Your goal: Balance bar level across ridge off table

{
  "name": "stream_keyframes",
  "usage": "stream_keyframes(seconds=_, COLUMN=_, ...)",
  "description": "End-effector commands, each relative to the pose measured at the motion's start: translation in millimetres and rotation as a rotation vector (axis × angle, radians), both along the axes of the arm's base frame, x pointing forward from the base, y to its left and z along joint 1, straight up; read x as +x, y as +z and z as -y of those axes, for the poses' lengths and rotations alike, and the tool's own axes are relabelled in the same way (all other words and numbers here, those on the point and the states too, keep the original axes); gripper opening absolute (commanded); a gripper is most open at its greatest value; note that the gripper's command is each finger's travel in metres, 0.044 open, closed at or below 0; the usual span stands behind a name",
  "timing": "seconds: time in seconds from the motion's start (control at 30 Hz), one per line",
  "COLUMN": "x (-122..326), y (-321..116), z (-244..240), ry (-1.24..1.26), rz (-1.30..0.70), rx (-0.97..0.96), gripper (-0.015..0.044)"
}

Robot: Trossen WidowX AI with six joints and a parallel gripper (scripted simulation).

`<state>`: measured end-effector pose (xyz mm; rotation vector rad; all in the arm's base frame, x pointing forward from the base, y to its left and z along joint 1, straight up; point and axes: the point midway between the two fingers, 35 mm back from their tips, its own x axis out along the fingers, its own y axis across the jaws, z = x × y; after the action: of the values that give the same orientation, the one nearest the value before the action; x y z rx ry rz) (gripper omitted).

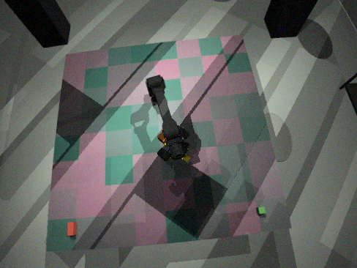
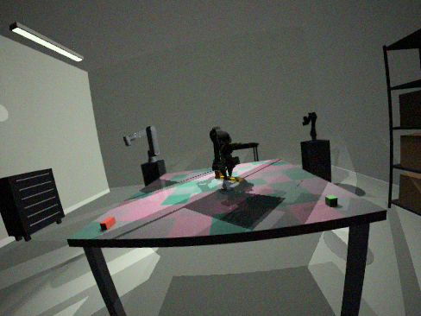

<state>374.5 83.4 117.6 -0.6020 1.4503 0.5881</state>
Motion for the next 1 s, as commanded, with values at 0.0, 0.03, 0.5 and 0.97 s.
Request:
stream_keyframes(seconds=0.0, x=0.0, y=0.0, z=0.0, ry=0.000, rz=0.000, rx=0.000, gripper=0.0000)
stream_keyframes(seconds=0.03, x=0.0, y=0.0, z=0.0, ry=0.000, rz=0.000, rx=0.000, gripper=0.0000)
stream_keyframes(seconds=0.5, x=0.0, y=0.0, z=0.0, ry=0.000, rz=0.000, rx=0.000, gripper=0.0000)
stream_keyframes(seconds=0.97, x=0.0, y=0.0, z=0.0, ry=0.000, rz=0.000, rx=0.000, gripper=0.0131)
